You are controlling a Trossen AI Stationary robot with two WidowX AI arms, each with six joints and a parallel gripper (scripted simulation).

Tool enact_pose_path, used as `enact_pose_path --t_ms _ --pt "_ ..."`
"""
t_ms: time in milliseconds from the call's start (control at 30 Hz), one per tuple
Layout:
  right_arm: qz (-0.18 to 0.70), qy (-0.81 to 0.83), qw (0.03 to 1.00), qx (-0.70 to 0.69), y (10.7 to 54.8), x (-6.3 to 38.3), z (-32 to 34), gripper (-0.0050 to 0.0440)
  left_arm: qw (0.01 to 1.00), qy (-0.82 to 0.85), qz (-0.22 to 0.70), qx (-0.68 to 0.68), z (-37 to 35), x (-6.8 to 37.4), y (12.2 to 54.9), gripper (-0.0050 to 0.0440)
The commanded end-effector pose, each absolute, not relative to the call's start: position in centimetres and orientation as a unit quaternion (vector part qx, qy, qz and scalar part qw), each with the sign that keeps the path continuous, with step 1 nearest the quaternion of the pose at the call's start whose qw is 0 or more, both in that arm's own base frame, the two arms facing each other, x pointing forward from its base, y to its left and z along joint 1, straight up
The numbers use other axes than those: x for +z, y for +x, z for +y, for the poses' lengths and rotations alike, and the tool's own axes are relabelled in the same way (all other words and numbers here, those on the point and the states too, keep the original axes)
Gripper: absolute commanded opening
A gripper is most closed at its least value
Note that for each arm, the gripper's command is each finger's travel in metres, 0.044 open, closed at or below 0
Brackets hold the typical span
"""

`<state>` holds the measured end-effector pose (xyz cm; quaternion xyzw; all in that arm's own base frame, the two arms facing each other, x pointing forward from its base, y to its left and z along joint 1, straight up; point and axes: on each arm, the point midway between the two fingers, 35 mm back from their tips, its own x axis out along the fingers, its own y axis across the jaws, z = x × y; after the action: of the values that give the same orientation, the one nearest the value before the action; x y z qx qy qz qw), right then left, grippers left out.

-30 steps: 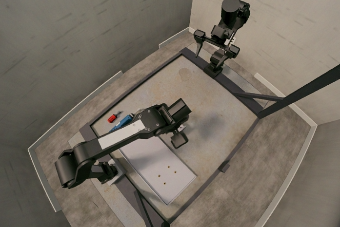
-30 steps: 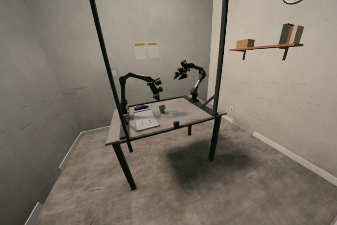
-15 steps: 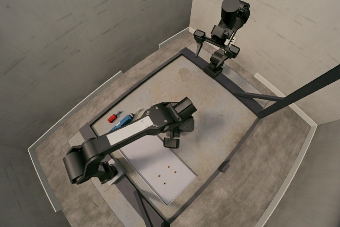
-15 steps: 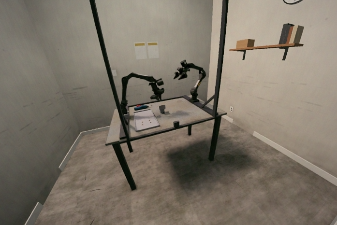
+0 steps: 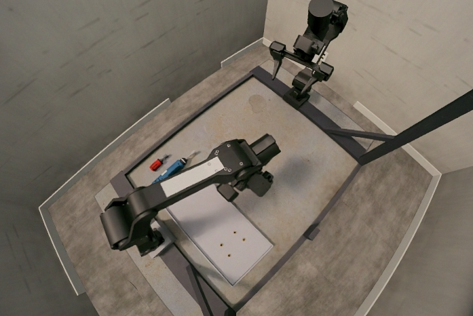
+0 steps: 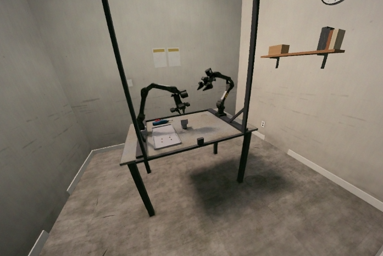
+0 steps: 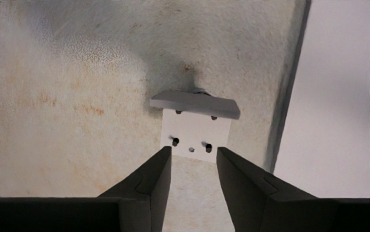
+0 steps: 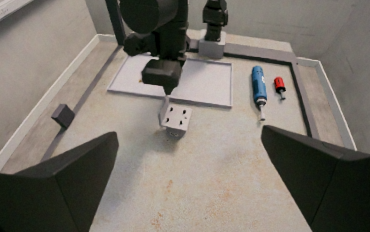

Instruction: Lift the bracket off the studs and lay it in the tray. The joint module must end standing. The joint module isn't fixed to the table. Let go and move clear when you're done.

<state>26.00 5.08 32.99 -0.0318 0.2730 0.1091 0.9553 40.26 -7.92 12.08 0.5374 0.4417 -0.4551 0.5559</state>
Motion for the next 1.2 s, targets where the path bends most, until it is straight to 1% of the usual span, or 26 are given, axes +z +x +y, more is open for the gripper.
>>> enact_pose_path --t_ms 0,233,300,600,800,867,1000,1167 --pt "0.267 -0.031 0.957 0.108 25.9 33.5 5.0 0.0440 0.502 0.585 0.396 -0.498 -8.3 12.7 40.8 0.0130" --pt "0.267 -0.031 0.957 0.108 25.9 33.5 5.0 0.0440 0.393 0.650 0.318 -0.568 -8.5 12.5 41.0 0.0130" --pt "0.267 -0.031 0.957 0.108 25.9 33.5 5.0 0.0440 0.393 0.650 0.318 -0.568 -8.5 12.5 41.0 0.0130" --pt "0.267 -0.031 0.957 0.108 25.9 33.5 5.0 0.0440 0.224 0.708 0.188 -0.643 -8.8 12.0 41.3 0.0130" --pt "0.267 -0.031 0.957 0.108 25.9 33.5 5.0 0.0440 0.119 0.722 0.099 -0.674 -9.0 11.7 41.5 0.0130" --pt "0.267 -0.031 0.957 0.108 25.9 33.5 5.0 0.0440 0.119 0.722 0.099 -0.674 -9.0 11.7 41.5 0.0130" --pt "0.267 -0.031 0.957 0.108 25.9 33.5 5.0 0.0440 0.043 0.722 0.032 -0.689 -9.4 11.3 41.6 0.0130" --pt "0.267 -0.031 0.957 0.108 25.9 33.5 5.0 0.0440 -0.012 0.717 -0.019 -0.697 -9.8 10.7 41.9 0.0130"
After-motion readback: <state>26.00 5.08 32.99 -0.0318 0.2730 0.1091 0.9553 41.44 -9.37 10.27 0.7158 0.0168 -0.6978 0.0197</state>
